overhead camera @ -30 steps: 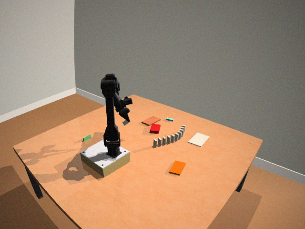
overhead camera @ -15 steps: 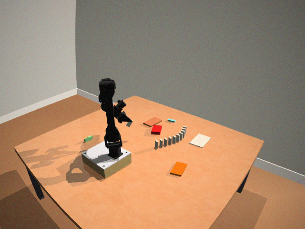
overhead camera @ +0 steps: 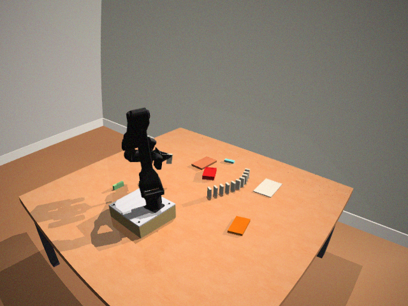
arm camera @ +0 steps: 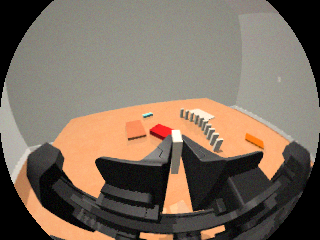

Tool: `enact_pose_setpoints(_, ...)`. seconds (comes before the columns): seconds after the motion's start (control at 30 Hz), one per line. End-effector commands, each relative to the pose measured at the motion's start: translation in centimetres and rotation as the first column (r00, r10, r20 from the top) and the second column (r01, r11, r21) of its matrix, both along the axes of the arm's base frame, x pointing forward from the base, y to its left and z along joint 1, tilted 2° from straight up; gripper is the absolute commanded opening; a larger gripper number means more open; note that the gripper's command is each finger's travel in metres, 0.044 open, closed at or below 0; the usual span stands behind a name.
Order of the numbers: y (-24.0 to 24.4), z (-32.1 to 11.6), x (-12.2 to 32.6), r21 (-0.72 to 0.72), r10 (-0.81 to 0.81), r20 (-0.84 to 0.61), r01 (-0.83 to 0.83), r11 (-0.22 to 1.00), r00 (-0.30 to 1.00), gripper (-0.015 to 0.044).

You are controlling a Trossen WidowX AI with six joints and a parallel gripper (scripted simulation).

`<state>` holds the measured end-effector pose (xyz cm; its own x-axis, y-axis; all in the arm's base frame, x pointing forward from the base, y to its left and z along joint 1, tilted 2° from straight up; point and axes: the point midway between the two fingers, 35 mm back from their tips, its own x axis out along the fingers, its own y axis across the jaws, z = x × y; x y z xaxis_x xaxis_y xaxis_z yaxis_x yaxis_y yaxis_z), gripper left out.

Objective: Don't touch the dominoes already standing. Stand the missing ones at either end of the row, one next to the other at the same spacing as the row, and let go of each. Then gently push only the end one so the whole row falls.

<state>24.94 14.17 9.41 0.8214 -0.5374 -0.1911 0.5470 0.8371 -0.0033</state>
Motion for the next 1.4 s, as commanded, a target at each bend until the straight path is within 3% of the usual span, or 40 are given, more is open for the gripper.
enact_pose_setpoints(0.0, 0.4, 0.2, -0.4, -0.011, 0.046, 0.074, -0.045, 0.999, 0.996, 0.0027)
enact_pose_setpoints(0.67, 0.4, 0.1, -0.4, -0.011, 0.046, 0.074, -0.045, 0.999, 0.996, 0.0027)
enact_pose_setpoints(1.37, 0.7, -8.7, 0.3, -0.015, 0.045, 0.069, -0.044, 0.999, 0.997, 0.0027)
